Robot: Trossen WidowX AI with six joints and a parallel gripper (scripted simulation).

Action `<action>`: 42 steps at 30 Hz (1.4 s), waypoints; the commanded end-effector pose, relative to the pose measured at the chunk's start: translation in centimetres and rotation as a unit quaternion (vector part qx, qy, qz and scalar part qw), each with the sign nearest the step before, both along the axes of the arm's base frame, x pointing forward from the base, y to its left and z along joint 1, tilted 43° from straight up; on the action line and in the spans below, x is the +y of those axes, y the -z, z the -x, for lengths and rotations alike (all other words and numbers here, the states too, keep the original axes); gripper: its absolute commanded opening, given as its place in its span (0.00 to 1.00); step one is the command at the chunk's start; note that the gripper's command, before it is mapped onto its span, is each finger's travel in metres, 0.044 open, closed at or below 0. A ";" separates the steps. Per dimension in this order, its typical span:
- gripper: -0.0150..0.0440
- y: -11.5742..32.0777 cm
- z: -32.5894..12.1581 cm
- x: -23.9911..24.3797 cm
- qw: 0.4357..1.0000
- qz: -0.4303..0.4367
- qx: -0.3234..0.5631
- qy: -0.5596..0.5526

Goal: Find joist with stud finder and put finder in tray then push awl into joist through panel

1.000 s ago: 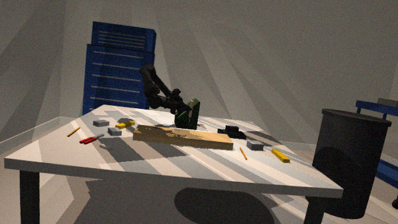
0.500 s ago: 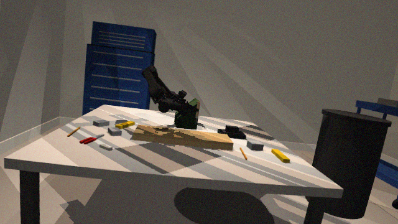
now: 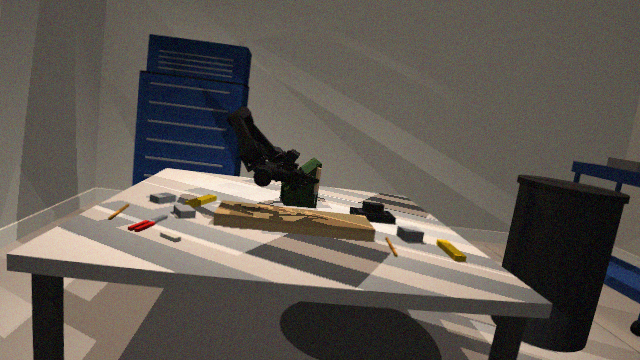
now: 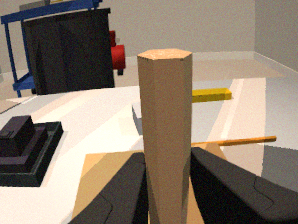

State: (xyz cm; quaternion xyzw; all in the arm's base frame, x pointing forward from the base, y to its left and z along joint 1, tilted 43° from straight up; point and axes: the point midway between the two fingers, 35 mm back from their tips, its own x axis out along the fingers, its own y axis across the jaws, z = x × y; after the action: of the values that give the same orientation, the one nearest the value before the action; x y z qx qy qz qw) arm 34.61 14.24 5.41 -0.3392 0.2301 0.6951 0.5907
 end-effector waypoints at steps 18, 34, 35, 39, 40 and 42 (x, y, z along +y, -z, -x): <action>0.25 1.5 -0.4 -1.3 1.000 -0.004 -0.001 -0.003; 0.25 3.4 -0.9 -2.9 1.000 -0.004 -0.001 -0.003; 0.25 3.5 -0.9 -3.1 1.000 -0.004 -0.001 -0.003; 0.25 4.0 -1.0 -3.5 1.000 -0.004 -0.001 -0.003; 0.25 4.1 -1.0 -3.6 1.000 -0.004 -0.001 -0.003; 0.25 4.2 -1.0 -3.7 1.000 -0.004 -0.001 -0.003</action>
State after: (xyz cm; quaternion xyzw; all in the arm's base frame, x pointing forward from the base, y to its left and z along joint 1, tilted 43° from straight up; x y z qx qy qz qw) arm 35.61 10.70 1.54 -0.3374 0.2263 0.6963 0.5917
